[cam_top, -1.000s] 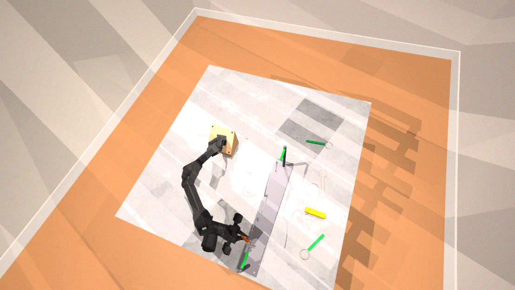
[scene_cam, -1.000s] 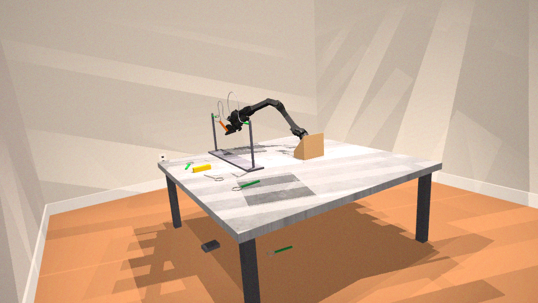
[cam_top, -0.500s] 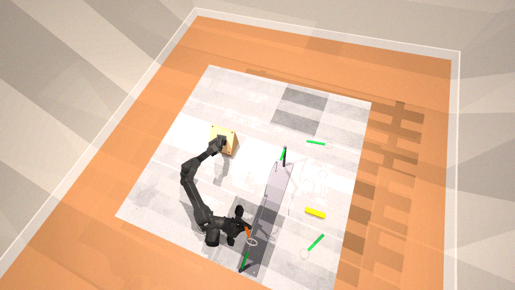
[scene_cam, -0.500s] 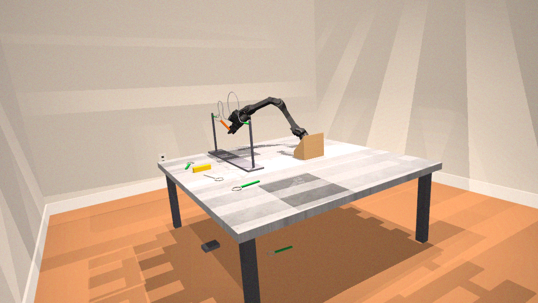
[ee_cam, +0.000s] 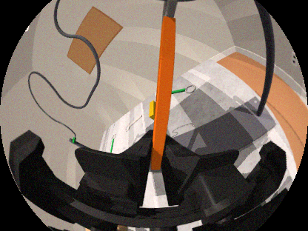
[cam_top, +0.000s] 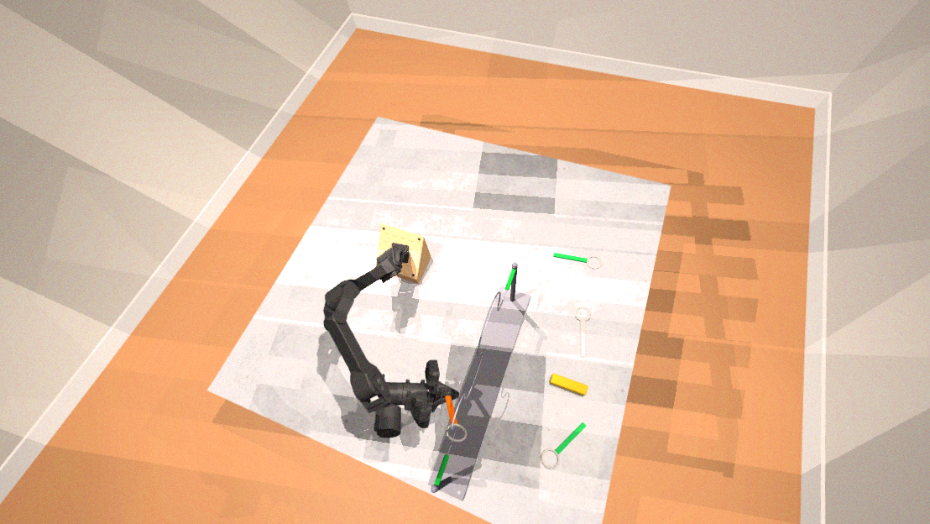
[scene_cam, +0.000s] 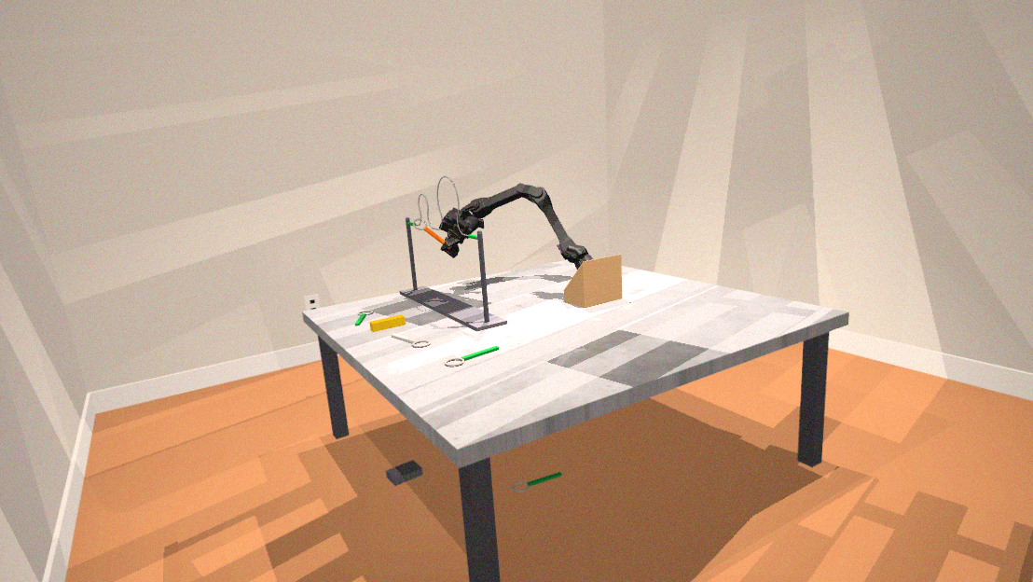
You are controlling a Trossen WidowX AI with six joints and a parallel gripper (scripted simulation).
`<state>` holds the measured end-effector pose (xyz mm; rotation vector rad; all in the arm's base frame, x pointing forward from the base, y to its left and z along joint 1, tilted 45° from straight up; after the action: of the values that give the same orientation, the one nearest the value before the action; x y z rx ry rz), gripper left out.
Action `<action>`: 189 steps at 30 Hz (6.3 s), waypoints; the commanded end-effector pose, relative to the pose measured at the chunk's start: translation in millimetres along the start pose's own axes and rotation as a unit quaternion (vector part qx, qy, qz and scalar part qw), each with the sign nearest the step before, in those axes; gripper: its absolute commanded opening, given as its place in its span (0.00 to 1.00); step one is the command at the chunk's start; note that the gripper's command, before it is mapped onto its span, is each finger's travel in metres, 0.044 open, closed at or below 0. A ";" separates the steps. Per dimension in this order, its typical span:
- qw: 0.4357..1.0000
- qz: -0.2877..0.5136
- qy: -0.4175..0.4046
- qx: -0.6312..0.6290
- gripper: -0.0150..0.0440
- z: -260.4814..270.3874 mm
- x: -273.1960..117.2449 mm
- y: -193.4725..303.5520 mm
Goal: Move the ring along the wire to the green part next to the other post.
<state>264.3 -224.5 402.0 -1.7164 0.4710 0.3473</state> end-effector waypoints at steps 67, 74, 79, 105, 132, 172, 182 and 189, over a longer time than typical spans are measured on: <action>0.904 -0.037 -0.203 0.374 0.00 83.3 -25.9 -56.9; 0.893 -0.038 -0.213 0.395 0.00 86.5 -28.9 -62.8; 0.886 -0.039 -0.219 0.407 0.00 88.3 -31.2 -67.1; 0.912 -0.031 -0.189 0.363 0.00 91.5 -38.2 -80.4; 0.994 -0.007 -0.032 0.102 0.00 78.8 -31.8 -67.5; 0.932 0.020 0.208 -0.295 0.00 49.6 -31.6 -62.5; 0.880 0.024 0.266 -0.392 0.00 42.2 -33.6 -64.9; 0.836 0.026 0.303 -0.457 0.00 37.4 -35.6 -67.5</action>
<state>270.9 -173.0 464.7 -2.7017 0.8770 0.0688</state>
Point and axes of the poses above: the point midway between the two fingers, 35 mm back from their tips, its own x axis out along the fingers, its own z axis across the jaws, y = z × x, the point moved 7 cm from there along -x, back along the fingers, and after that the axes turned 11 degrees about -x, right-handed, at the moved point
